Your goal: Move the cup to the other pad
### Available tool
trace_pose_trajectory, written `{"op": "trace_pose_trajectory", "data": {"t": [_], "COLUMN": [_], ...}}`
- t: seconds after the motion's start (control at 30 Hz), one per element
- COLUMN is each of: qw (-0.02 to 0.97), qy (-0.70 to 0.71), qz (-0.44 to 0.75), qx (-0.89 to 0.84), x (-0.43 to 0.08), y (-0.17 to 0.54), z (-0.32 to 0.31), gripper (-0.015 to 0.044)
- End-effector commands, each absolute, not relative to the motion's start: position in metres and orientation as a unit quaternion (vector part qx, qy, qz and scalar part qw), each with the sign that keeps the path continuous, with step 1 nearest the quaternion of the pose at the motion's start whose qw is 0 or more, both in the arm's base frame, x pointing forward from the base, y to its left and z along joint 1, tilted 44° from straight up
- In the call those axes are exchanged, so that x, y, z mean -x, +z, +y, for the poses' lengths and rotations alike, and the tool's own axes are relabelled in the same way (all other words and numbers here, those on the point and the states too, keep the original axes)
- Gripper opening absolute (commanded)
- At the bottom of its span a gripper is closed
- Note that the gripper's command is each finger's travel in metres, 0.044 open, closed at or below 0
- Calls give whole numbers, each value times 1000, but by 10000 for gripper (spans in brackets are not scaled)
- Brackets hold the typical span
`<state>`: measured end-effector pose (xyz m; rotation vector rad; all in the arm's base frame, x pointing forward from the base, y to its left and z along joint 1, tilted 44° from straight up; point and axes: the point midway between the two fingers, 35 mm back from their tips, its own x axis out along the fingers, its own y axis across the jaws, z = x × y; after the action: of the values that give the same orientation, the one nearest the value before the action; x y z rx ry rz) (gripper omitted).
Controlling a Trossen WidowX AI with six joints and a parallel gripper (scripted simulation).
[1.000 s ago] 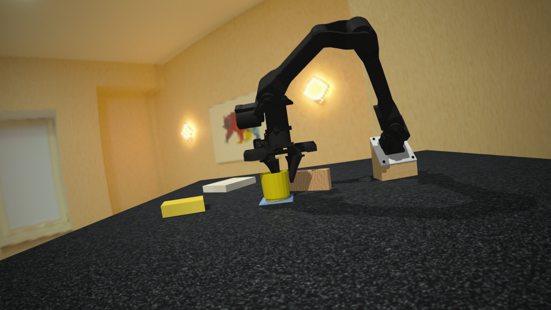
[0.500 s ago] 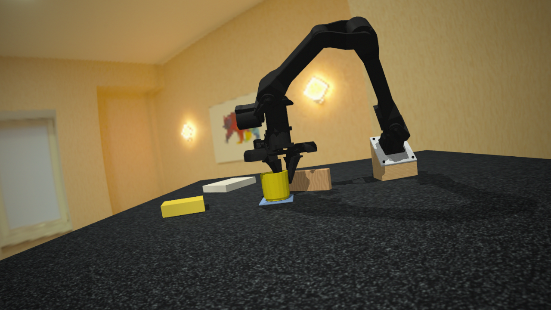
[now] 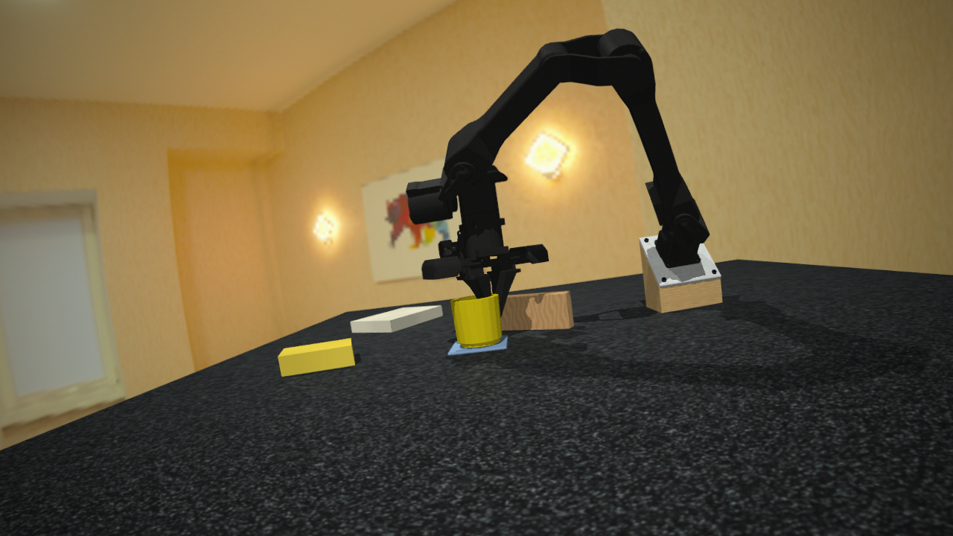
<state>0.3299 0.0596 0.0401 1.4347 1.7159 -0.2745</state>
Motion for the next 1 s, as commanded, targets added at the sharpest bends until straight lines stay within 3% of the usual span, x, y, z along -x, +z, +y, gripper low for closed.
{"op": "trace_pose_trajectory", "data": {"t": [0.0, 0.97], "qw": [431, 425], "qy": [-110, -114], "qz": [687, 688], "qx": [-574, -578], "x": [-331, -328], "y": [44, 94], "z": [56, 3], "gripper": [0, 0]}}
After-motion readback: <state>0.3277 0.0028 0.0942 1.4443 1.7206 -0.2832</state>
